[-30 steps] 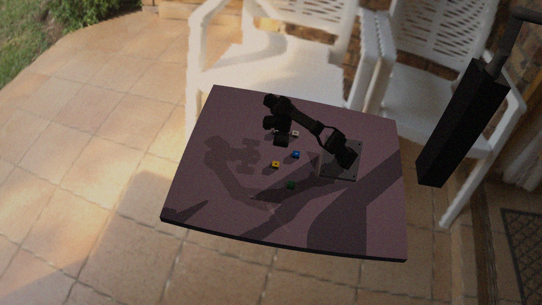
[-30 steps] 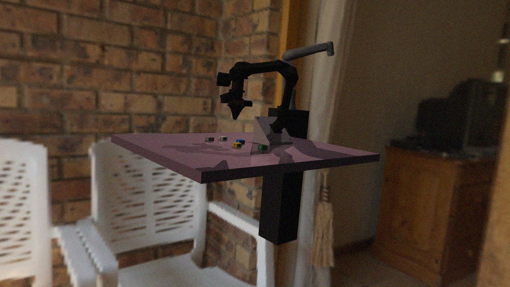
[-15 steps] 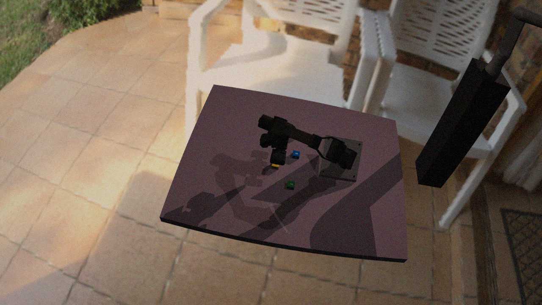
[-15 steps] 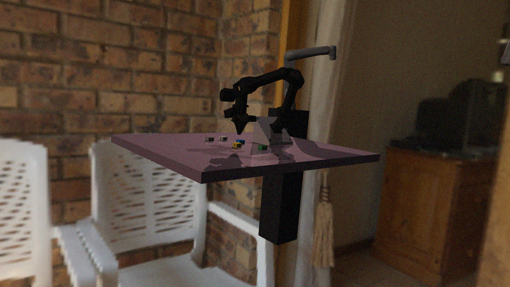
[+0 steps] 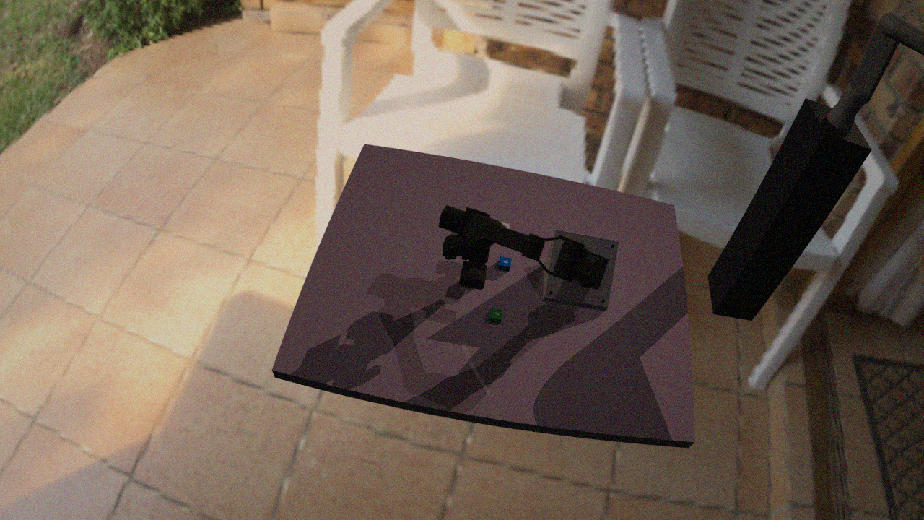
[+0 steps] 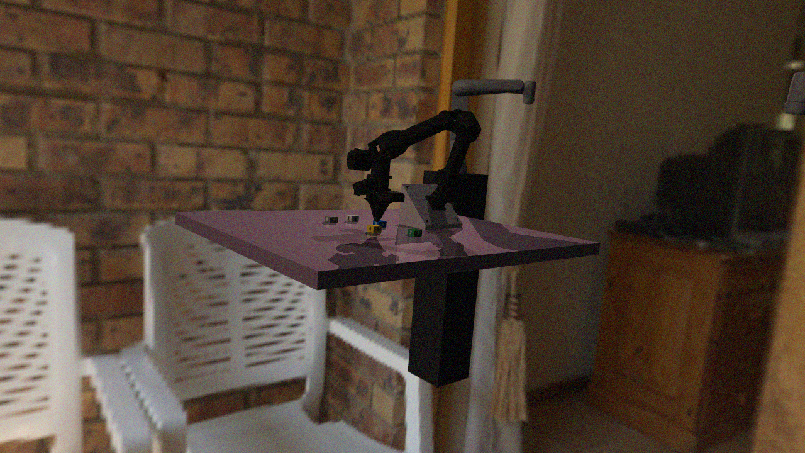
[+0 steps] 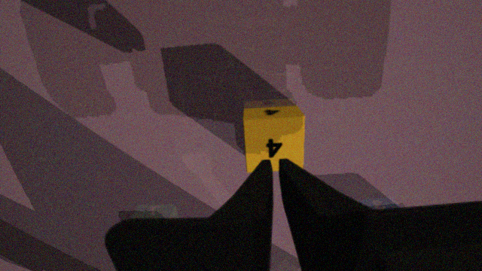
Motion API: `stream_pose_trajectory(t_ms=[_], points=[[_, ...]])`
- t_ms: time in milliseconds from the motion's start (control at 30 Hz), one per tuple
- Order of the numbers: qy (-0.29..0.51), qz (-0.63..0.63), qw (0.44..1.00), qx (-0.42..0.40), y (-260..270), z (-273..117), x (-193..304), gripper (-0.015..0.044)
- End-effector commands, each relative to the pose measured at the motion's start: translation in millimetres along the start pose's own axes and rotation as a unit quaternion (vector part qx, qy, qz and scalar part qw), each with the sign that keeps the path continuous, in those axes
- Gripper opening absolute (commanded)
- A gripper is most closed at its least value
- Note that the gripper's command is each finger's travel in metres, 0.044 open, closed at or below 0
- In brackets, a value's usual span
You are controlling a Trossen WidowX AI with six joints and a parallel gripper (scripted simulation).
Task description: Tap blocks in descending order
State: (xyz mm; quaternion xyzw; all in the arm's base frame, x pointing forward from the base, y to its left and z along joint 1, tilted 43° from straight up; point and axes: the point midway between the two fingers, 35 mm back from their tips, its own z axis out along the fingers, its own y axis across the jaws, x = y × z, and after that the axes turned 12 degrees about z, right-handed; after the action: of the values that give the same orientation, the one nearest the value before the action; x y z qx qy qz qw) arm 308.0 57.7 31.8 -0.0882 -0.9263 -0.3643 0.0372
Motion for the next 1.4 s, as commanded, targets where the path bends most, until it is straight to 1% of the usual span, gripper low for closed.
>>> stream_pose_trajectory(t_ms=[0,200,400,533,700,733,833,900,1067,1133,1300,1367], points=[[0.001,0.003,1.000,-0.002,0,8,1,0.0020],[0.001,0.003,1.000,-0.002,0,17,1,0.0020],[0.001,0.003,1.000,-0.002,0,18,1,0.0020],[0.001,0.003,1.000,-0.002,0,-10,1,0.0020],[0.001,0.003,1.000,-0.001,-1,-15,1,0.0020],[0.001,0.003,1.000,-0.001,-1,-23,0,0.0020],[0.001,0.003,1.000,0.001,-2,-69,-2,0.0020],[0.001,0.003,1.000,0.000,-1,-90,0,0.0020],[0.001,0.003,1.000,0.000,-1,-93,1,0.0020],[0.001,0.004,1.000,0.002,-14,-94,5,0.0020],[0.002,0.005,1.000,0.004,-91,-94,47,0.0020],[0.002,0.005,1.000,0.003,-100,-93,54,0.0020]])
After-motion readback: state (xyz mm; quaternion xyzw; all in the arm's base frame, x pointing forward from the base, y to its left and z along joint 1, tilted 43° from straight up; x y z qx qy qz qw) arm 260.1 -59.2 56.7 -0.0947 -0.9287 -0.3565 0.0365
